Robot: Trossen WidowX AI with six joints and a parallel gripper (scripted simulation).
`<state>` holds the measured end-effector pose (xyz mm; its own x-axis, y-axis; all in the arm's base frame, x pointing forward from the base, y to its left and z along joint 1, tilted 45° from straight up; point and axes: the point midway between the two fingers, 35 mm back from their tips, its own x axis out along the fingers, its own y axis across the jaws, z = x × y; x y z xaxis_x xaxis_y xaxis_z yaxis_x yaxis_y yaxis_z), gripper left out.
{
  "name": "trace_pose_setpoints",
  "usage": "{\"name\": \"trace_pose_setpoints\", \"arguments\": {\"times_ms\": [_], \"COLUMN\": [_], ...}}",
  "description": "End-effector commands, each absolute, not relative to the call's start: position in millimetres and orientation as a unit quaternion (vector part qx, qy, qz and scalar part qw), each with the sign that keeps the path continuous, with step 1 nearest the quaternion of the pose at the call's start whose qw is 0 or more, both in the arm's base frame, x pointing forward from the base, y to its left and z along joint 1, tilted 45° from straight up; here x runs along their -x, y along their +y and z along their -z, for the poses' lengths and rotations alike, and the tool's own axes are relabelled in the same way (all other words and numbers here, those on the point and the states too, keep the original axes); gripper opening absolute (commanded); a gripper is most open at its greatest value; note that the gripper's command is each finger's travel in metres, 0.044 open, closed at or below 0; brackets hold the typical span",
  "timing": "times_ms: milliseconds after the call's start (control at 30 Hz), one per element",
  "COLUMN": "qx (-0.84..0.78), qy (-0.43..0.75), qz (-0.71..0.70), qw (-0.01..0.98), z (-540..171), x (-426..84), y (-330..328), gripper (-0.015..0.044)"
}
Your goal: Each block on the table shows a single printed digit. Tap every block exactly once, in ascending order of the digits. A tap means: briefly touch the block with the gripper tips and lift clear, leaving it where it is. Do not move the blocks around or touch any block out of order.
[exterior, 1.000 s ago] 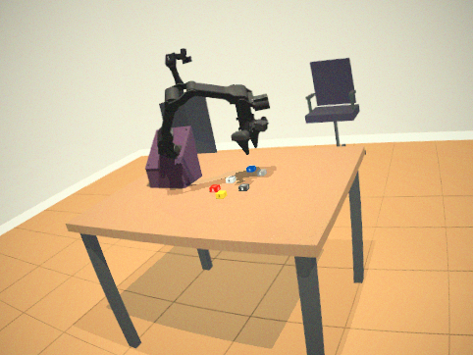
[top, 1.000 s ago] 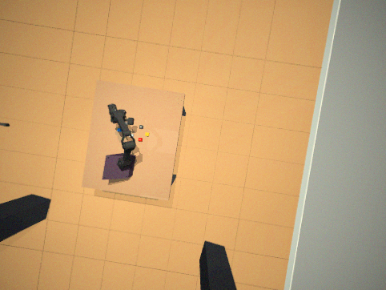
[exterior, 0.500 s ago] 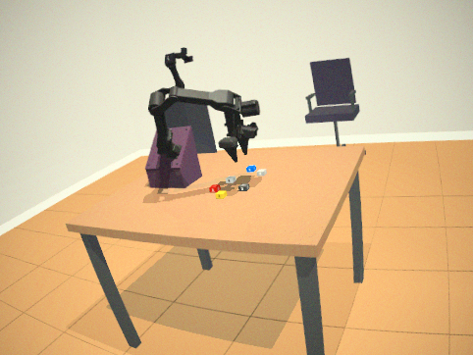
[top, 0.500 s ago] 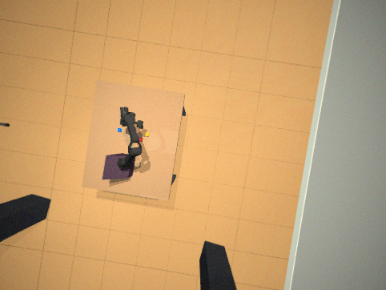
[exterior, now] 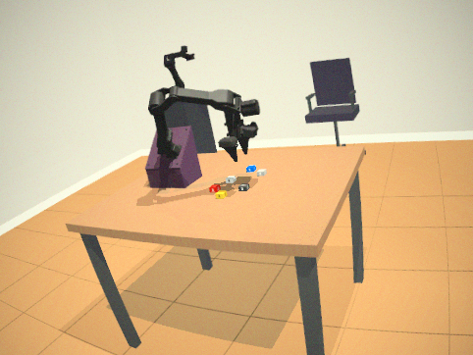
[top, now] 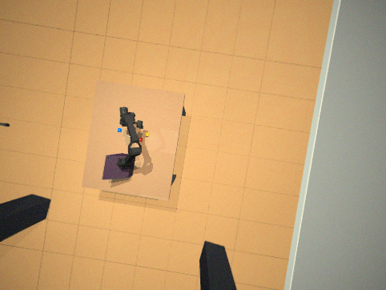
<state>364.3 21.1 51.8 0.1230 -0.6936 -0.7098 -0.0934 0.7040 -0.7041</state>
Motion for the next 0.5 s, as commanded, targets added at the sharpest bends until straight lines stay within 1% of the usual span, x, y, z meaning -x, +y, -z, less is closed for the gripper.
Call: {"name": "trace_pose_setpoints", "arguments": {"times_ms": [0, 133, 333, 467], "qx": [0.315, 0.312, 0.316, 0.316], "qy": [0.628, 0.631, 0.629, 0.629], "qz": [0.209, 0.205, 0.213, 0.214], "qw": [0.68, 0.68, 0.678, 0.677], "z": [-16, 27, 87, 89], "x": [-351, -324, -267, -265], "y": [58, 101, 148, 149], "gripper": [0.04, 0.04, 0.04, 0.04]}}
